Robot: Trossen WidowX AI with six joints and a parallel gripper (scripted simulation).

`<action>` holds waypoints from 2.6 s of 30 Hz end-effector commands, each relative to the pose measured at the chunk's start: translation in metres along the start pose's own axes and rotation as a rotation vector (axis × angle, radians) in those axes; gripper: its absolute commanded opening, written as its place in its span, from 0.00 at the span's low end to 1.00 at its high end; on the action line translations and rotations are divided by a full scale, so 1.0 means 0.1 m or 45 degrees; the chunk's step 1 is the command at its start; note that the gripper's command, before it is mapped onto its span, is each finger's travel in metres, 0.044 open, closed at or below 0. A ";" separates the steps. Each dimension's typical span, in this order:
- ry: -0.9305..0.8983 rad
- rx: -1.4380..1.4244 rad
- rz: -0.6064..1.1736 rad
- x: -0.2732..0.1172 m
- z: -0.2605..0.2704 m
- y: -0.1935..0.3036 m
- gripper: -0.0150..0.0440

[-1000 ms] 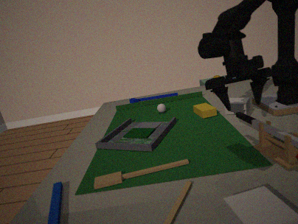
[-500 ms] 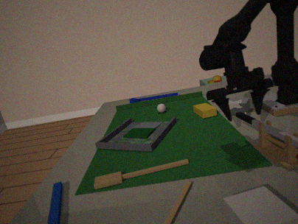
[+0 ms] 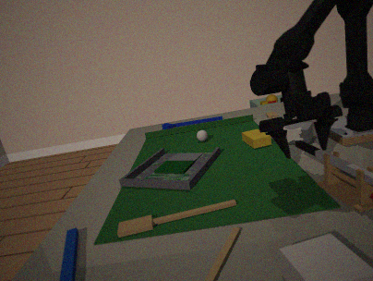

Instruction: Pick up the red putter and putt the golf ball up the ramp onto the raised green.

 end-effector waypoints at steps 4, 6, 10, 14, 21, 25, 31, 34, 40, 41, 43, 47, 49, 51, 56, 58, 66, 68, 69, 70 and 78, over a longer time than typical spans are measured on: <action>-0.011 -0.003 0.012 0.15 0.02 0.05 1.00; -0.011 -0.003 0.012 0.16 0.02 0.06 1.00; -0.011 -0.003 0.012 0.17 0.02 0.06 1.00; -0.006 0.001 0.003 0.14 0.00 0.04 0.91; -0.006 0.001 0.003 0.14 0.00 0.04 0.60; -0.006 0.001 0.003 0.14 0.00 0.04 0.42; -0.006 0.001 0.003 0.14 0.00 0.04 0.25; -0.006 0.001 0.003 0.13 0.00 0.04 0.25; -0.006 0.001 0.002 -0.08 -0.03 -0.03 0.25; -0.006 0.001 0.002 -0.13 -0.03 -0.05 0.25; -0.006 0.001 0.002 -0.24 -0.04 -0.08 0.25; -0.006 0.001 0.002 -0.46 -0.03 -0.14 0.25; -0.006 0.001 0.003 -0.57 -0.02 -0.17 0.25; -0.006 0.002 0.003 -0.68 -0.01 -0.20 0.25; -0.007 0.002 0.003 -0.82 0.02 -0.23 0.25; -0.007 0.002 0.003 -0.82 0.02 -0.23 0.25; 0.037 0.293 0.044 -0.86 -0.15 0.08 0.25; 0.051 0.382 0.054 -0.89 -0.19 0.18 0.25; 0.058 0.426 0.058 -0.91 -0.21 0.22 0.25; 0.065 0.470 0.063 -0.93 -0.23 0.27 0.25; 0.122 0.826 0.096 -1.07 -0.35 0.66 0.25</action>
Point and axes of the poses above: the point midway between the two fingers, 35 mm back from their tips, its own x axis out along the fingers, its own z axis across the jaws, y = z × x, the point moved 6 cm from there along -x, back along the fingers, and after that the axes turned 5 degrees about x, right-handed, at the moved point
